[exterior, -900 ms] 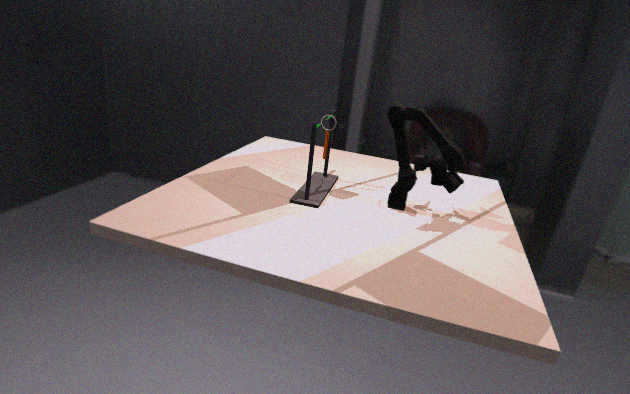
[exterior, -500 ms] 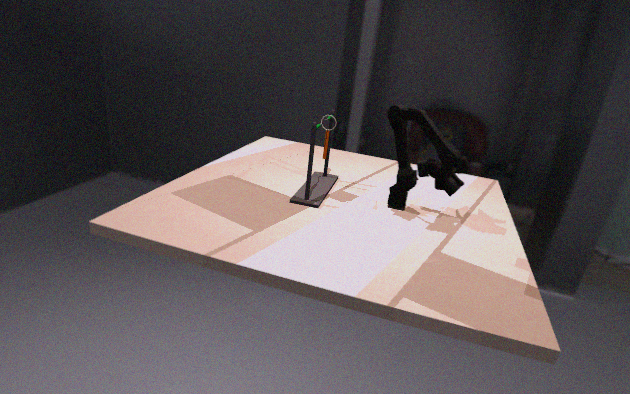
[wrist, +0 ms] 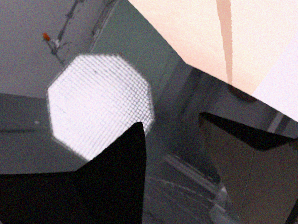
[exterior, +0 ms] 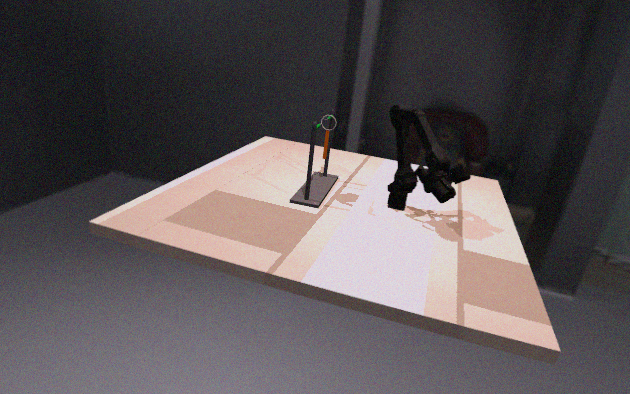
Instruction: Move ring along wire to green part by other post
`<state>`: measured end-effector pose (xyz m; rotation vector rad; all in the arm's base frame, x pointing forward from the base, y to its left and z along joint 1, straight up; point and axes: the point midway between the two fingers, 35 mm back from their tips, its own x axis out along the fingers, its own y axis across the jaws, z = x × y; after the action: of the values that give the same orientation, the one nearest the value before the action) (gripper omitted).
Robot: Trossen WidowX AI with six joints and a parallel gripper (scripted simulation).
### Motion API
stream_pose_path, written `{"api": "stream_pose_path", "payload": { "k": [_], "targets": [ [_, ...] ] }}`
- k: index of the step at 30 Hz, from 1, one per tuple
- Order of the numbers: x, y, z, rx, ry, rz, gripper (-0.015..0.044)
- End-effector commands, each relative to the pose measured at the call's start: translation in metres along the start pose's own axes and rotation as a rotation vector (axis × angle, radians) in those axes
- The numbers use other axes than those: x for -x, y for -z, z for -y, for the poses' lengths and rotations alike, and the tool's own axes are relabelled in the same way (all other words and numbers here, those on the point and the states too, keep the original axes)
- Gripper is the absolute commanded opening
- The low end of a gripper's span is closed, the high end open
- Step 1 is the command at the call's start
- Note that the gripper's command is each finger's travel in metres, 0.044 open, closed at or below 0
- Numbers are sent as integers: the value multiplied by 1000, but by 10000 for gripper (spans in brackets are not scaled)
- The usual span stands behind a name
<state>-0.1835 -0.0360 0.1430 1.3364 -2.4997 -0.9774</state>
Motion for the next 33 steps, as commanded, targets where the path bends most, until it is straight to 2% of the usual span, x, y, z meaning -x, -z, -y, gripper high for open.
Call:
{"api": "stream_pose_path", "payload": {
  "k": [1,19,33],
  "targets": [
    [14,-18,-5,61,-80,90,160],
    [105,-81,-20,302,-363,581,160],
    [200,-102,-3,424,-431,1068,160]
  ]
}}
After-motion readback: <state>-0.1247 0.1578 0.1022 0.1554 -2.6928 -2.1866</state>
